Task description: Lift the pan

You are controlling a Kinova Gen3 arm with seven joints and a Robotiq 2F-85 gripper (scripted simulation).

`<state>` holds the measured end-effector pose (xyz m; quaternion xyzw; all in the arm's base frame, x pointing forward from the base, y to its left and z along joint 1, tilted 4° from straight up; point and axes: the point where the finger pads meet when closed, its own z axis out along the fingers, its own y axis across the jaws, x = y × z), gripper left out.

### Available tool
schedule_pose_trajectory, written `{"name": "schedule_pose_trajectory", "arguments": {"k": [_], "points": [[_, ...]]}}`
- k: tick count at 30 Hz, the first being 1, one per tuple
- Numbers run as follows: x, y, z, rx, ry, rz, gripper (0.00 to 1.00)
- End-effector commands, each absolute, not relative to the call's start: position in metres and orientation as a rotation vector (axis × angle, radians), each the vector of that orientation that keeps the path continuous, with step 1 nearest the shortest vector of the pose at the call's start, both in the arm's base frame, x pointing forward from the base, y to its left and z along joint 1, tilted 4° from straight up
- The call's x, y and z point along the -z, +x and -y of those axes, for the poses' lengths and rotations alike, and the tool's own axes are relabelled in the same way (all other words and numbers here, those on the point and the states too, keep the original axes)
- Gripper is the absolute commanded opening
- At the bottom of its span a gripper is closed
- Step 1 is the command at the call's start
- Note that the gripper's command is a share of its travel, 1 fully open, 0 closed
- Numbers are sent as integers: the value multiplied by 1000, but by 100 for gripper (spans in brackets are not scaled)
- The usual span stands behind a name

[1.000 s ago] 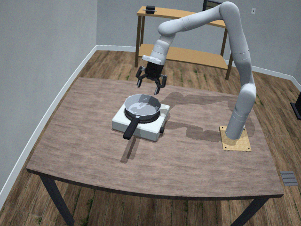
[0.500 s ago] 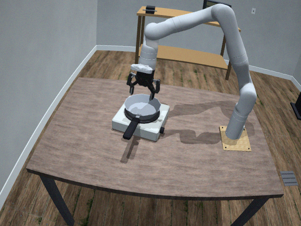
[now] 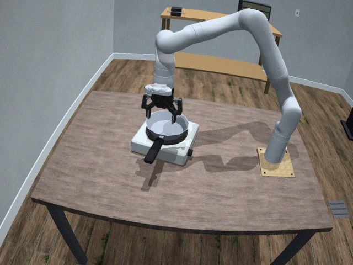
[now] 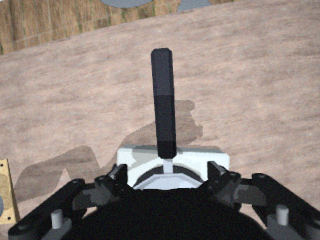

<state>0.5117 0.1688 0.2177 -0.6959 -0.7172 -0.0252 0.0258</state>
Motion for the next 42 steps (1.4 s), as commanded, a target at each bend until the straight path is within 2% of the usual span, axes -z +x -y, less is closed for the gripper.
{"name": "schedule_pose_trajectory", "arguments": {"k": [1,16,29,42], "points": [[-216,512,-173,72,-2142,2226,100],[-200,512,-175,69,-2142,2227,100],[-123,511,-180,68,-2142,2227,100],[-118,511,-180,68,-2142,2227,100]]}}
